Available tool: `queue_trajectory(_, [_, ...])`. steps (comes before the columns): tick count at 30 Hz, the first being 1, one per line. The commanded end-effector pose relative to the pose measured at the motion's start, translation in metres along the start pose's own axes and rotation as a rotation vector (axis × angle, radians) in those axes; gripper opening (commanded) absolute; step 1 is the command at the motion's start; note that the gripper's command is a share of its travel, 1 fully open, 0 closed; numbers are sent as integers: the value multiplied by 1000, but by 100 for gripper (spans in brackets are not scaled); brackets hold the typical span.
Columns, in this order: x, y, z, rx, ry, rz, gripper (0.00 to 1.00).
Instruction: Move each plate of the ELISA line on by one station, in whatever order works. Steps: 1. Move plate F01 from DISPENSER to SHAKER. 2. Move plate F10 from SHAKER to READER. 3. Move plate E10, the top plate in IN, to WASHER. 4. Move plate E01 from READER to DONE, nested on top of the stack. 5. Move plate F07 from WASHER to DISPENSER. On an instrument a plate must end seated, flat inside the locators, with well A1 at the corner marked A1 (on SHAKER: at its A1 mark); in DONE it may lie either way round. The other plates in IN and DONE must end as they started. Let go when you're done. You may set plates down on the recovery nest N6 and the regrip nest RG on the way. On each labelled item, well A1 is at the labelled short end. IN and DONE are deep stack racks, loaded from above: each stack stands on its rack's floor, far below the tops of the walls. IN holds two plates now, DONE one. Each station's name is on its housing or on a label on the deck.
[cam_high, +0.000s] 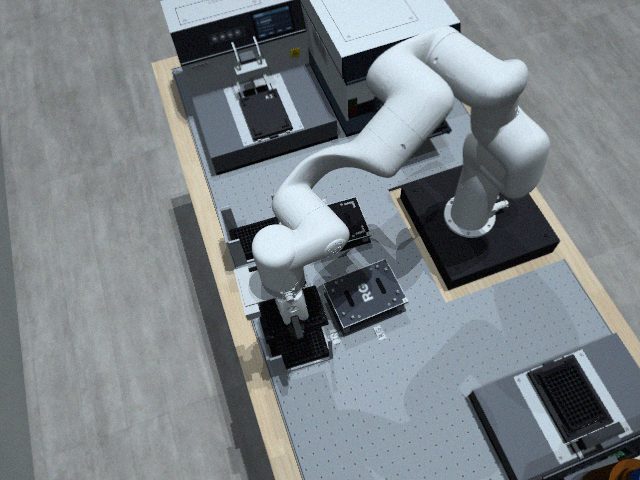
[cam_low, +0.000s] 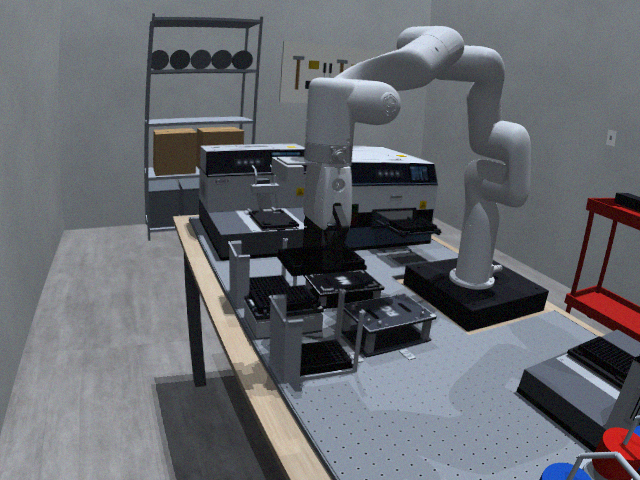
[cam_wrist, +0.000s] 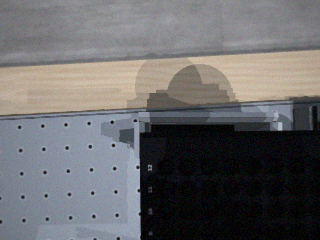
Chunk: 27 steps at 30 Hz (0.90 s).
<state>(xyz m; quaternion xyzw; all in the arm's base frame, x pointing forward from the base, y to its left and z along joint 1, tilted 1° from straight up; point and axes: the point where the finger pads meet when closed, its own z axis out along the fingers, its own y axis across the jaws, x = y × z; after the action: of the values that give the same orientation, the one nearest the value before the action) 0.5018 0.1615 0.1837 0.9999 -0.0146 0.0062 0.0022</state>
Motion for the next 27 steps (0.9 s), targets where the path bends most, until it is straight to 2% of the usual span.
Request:
queue_trajectory(1, [-10,6,-3,2,6,-44,0])
queue_trajectory(27, [-75,39,-2,1,6,-226,0])
